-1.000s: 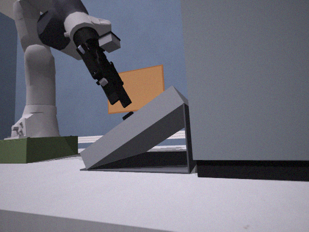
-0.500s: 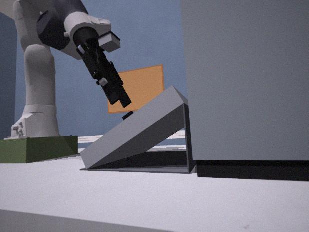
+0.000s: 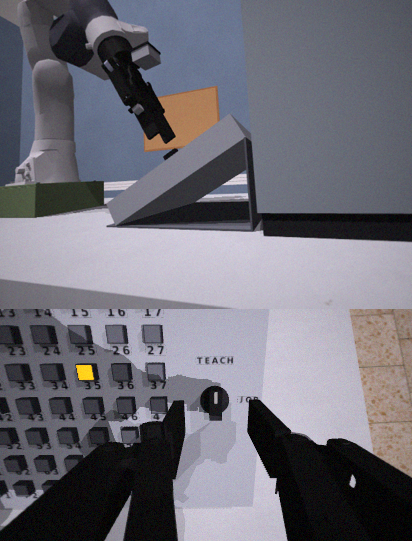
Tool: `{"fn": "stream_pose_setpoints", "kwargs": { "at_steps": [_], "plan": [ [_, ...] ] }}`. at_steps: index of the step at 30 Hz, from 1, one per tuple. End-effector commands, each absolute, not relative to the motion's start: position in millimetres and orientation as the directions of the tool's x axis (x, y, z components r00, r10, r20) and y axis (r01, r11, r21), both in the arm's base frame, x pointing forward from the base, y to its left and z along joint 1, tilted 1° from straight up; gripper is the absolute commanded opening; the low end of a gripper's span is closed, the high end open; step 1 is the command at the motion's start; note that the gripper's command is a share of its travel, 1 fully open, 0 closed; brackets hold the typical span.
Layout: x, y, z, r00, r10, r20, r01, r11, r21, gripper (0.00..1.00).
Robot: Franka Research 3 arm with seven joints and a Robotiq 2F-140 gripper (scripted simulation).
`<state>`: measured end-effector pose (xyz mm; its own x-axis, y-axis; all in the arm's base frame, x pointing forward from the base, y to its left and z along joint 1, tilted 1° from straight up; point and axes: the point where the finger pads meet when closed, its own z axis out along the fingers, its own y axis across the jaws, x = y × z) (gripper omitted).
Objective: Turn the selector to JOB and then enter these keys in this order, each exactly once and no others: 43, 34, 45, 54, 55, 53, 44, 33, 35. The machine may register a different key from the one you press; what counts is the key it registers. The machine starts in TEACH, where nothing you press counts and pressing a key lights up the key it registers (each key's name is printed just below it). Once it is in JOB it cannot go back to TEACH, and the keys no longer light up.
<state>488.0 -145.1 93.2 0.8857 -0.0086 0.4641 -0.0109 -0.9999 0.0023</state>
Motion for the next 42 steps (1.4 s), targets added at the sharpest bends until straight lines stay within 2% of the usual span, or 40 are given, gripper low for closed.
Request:
{"fn": "stream_pose_setpoints", "kwargs": {
  "at_steps": [1, 42],
  "plan": [
    [487.5, -146.2, 92.6, 0.887, -0.015, 0.461, -0.017, -1.000, 0.001, 0.40],
    [500.5, -146.4, 67.8, 0.887, -0.015, 0.461, -0.017, -1.000, 0.001, 0.40]
  ]
}}
